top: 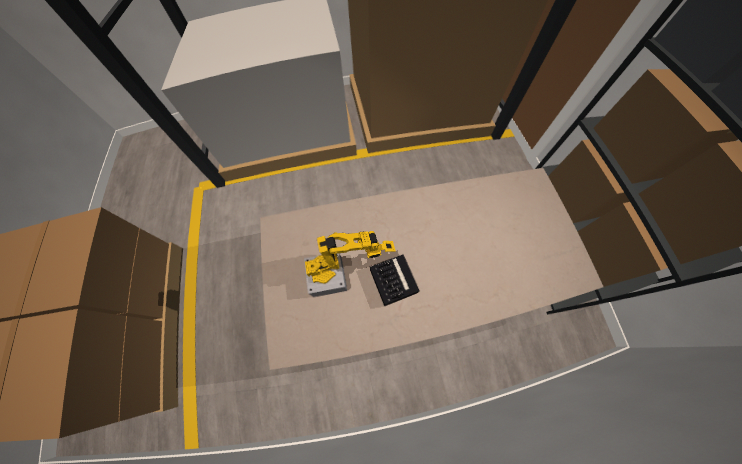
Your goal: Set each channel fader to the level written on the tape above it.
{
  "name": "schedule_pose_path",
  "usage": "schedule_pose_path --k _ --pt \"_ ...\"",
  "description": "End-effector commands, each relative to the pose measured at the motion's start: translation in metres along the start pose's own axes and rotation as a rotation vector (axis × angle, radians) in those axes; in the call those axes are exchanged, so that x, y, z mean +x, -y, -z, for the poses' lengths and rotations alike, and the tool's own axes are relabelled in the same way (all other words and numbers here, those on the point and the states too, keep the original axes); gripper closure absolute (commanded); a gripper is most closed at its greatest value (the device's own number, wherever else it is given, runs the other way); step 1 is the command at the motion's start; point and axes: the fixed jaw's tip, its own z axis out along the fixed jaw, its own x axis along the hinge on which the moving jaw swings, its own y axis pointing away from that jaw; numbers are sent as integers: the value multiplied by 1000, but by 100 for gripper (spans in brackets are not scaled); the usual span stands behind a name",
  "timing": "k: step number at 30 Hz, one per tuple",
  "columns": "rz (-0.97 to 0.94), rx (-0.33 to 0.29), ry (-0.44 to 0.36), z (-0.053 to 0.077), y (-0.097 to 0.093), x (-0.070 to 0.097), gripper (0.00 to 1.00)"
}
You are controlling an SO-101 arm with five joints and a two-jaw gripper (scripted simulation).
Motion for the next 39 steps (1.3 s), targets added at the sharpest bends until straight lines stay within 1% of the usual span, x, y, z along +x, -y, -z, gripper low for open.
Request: schedule_pose_path --k 1,7,9,24,26,39 --pt "172 -1 7 3 -6 2 100" --pt "442 -1 7 4 -14 4 100" --pt "442 -1 7 4 -14 4 100" --pt "1179 -1 8 5 -34 12 100" --pt "1179 -1 8 5 -34 12 100" --pt "1858 0 9 7 -50 19 100"
